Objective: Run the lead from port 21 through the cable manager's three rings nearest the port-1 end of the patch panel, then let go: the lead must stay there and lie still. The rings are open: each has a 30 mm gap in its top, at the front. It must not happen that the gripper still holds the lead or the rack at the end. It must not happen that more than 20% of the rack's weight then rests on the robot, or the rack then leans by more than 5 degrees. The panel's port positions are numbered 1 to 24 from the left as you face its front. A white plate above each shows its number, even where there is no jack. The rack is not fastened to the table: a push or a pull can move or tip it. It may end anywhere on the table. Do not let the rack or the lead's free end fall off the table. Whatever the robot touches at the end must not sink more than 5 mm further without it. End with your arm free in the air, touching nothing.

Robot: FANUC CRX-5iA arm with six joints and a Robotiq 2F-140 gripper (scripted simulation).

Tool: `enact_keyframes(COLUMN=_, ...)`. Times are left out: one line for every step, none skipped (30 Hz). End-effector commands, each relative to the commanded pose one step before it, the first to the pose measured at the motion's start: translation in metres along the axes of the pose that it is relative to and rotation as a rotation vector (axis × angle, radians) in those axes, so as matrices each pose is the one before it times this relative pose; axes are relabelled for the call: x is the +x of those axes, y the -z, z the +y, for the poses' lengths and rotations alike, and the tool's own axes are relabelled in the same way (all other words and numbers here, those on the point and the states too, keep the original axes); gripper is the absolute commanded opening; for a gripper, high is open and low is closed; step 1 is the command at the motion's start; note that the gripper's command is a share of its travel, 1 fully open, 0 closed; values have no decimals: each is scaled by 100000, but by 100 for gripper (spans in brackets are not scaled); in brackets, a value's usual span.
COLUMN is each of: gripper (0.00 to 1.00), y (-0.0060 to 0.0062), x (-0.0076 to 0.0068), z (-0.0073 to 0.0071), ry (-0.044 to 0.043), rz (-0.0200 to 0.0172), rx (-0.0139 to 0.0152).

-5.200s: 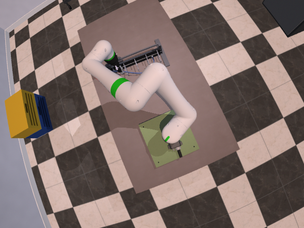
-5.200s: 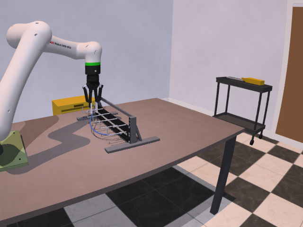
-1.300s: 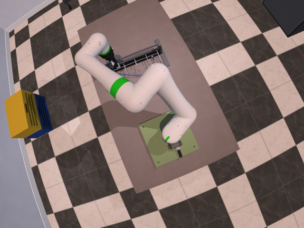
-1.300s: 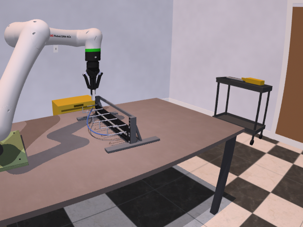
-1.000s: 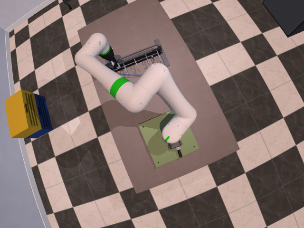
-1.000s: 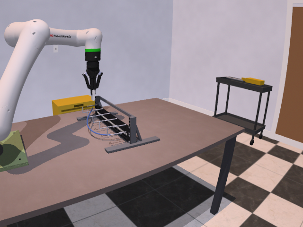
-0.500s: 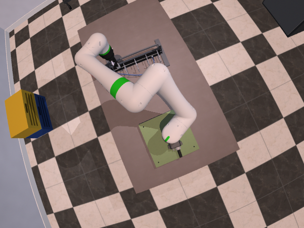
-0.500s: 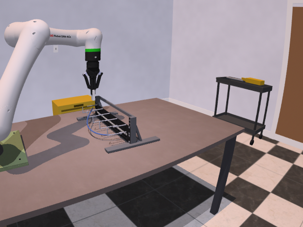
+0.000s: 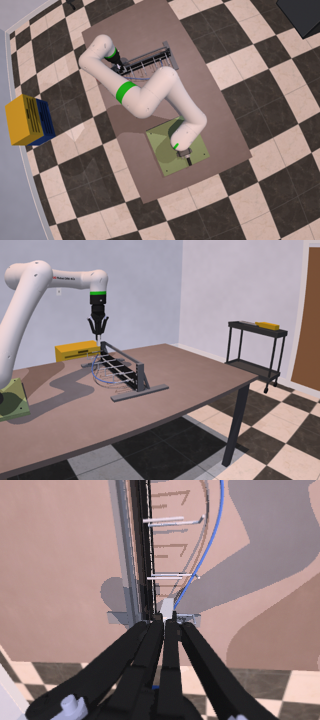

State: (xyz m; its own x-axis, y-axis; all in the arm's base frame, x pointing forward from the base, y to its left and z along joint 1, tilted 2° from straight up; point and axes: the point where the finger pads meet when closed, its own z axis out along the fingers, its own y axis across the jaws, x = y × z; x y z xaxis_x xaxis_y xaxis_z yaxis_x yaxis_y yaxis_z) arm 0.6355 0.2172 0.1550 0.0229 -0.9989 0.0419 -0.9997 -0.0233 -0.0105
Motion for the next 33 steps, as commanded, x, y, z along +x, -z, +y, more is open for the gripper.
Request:
enact_keyframes(gripper=0, y=28, x=-4, z=-13, ry=0, rz=-12, rx=51)
enact_keyframes(gripper=0, y=0, x=0, z=0, ry=0, rz=0, rx=0)
enact_keyframes(gripper=0, y=0, x=0, z=0, ry=0, rz=0, rx=0)
enact_keyframes(gripper=0, y=0, x=0, z=0, ry=0, rz=0, rx=0)
enact_keyframes(gripper=0, y=0, x=0, z=0, ry=0, rz=0, rx=0)
enact_keyframes(gripper=0, y=0, x=0, z=0, ry=0, rz=0, rx=0)
enact_keyframes(gripper=0, y=13, x=140, z=32, ry=120, rz=-1, rx=0)
enact_keyframes(gripper=0, y=71, x=821, z=200, ry=703, rz=-3, rx=-1)
enact_keyframes(gripper=0, y=136, x=1782, z=498, ry=1540, rz=-6, rx=-1)
enact_keyframes(gripper=0, y=0, x=0, z=0, ry=0, rz=0, rx=0)
enact_keyframes(gripper=0, y=0, x=0, z=0, ry=0, rz=0, rx=0)
enact_keyframes(gripper=0, y=155, x=2657, z=924, ry=2343, rz=-7, rx=-1)
enact_keyframes(gripper=0, y=27, x=589, z=244, ry=531, rz=-1, rx=0)
enact_keyframes(gripper=0, y=27, x=675, z=295, ry=614, rz=-1, rx=0)
enact_keyframes(gripper=0, y=26, x=794, z=368, ry=730, rz=-1, rx=0)
enact_keyframes(gripper=0, y=20, x=794, z=392, ry=739, rz=-1, rx=0)
enact_keyframes(gripper=0, y=14, x=784, z=412, ry=739, rz=-1, rx=0)
enact_keyframes(gripper=0, y=7, x=775, z=432, ry=742, rz=0, rx=0)
enact_keyframes(gripper=0, y=1, x=768, z=453, ry=745, rz=0, rx=0)
enact_keyframes(gripper=0, y=-6, x=756, z=472, ry=746, rz=0, rx=0)
enact_keyframes(gripper=0, y=-13, x=744, z=491, ry=747, rz=1, rx=0)
enact_keyframes(gripper=0, y=-19, x=732, z=510, ry=747, rz=1, rx=0)
enact_keyframes(gripper=0, y=-26, x=718, z=528, ry=747, rz=1, rx=0)
enact_keyframes(gripper=0, y=-33, x=705, z=546, ry=748, rz=2, rx=0)
enact_keyframes(gripper=0, y=-39, x=690, z=562, ry=748, rz=2, rx=0)
enact_keyframes(gripper=0, y=-46, x=676, z=579, ry=749, rz=2, rx=0)
enact_keyframes(gripper=0, y=0, x=0, z=0, ry=0, rz=0, rx=0)
enact_keyframes(gripper=0, y=0, x=0, z=0, ry=0, rz=0, rx=0)
enact_keyframes(gripper=0, y=-153, x=1701, z=1578, ry=1955, rz=7, rx=0)
enact_keyframes(gripper=0, y=-70, x=613, z=630, ry=743, rz=3, rx=0)
enact_keyframes(gripper=0, y=-68, x=531, z=573, ry=661, rz=3, rx=0)
enact_keyframes(gripper=0, y=-21, x=156, z=173, ry=197, rz=1, rx=0)
enact_keyframes(gripper=0, y=-2, x=12, z=14, ry=16, rz=0, rx=0)
